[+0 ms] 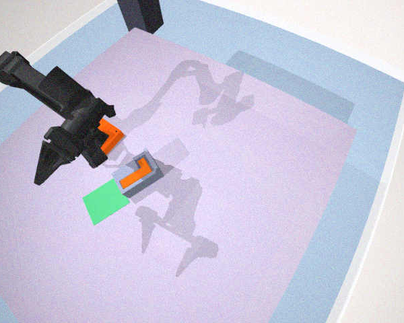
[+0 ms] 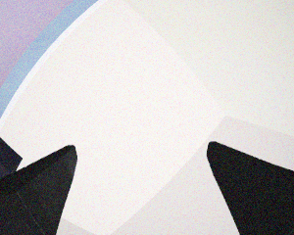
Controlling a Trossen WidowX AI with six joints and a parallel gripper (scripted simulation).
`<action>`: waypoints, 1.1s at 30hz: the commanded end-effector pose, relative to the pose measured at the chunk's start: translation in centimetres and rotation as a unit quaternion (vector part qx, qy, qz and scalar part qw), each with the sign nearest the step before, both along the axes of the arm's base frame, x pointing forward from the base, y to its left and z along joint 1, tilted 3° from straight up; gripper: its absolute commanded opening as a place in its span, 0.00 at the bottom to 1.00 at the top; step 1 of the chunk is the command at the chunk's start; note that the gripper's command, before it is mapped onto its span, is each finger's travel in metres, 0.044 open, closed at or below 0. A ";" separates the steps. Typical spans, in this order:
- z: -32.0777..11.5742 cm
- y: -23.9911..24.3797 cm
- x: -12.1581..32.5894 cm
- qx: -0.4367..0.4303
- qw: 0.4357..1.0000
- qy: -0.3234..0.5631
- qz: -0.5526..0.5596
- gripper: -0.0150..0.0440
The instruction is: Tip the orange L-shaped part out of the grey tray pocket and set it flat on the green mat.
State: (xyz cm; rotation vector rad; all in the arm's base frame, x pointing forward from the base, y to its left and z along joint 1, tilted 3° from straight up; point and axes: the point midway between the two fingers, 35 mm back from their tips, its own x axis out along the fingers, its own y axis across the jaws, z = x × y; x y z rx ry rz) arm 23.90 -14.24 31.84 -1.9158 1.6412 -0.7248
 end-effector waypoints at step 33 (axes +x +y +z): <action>-14.0 9.9 13.6 0.567 0.750 -0.324 0.100 0.56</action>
